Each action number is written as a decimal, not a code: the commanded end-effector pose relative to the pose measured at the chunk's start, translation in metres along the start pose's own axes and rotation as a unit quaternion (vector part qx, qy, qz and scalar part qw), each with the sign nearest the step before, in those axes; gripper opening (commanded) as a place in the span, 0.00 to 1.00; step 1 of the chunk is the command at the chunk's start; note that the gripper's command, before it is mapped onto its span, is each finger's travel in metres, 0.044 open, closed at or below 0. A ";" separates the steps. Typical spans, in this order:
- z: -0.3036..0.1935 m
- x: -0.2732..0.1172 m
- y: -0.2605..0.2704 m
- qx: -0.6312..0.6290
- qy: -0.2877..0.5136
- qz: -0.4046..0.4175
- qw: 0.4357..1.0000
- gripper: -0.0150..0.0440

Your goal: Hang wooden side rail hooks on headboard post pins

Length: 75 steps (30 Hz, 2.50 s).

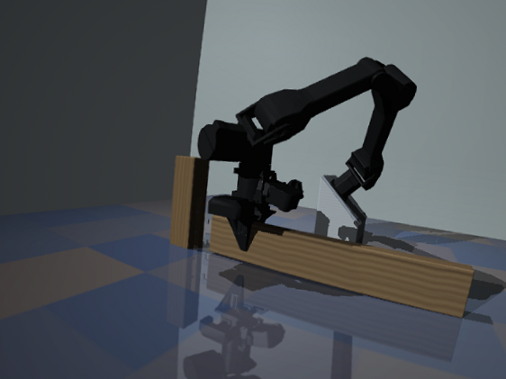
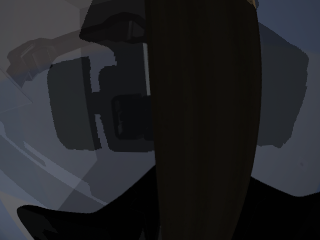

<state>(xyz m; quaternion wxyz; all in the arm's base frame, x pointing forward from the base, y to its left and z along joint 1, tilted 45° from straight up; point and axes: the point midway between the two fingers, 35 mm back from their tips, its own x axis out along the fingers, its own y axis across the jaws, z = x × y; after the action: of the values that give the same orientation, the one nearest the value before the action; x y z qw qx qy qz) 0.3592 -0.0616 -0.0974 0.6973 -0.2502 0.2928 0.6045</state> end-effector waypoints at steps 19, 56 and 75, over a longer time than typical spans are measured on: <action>-0.001 -0.011 -0.002 -0.003 0.002 -0.008 1.000 0.25; -0.001 -0.017 -0.002 -0.003 0.002 -0.008 1.000 0.25; -0.001 -0.020 -0.002 -0.003 0.003 -0.008 1.000 0.25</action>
<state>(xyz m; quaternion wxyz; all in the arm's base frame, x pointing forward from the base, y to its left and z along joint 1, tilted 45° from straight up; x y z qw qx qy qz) 0.3578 -0.0699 -0.0889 0.6963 -0.2511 0.2924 0.6054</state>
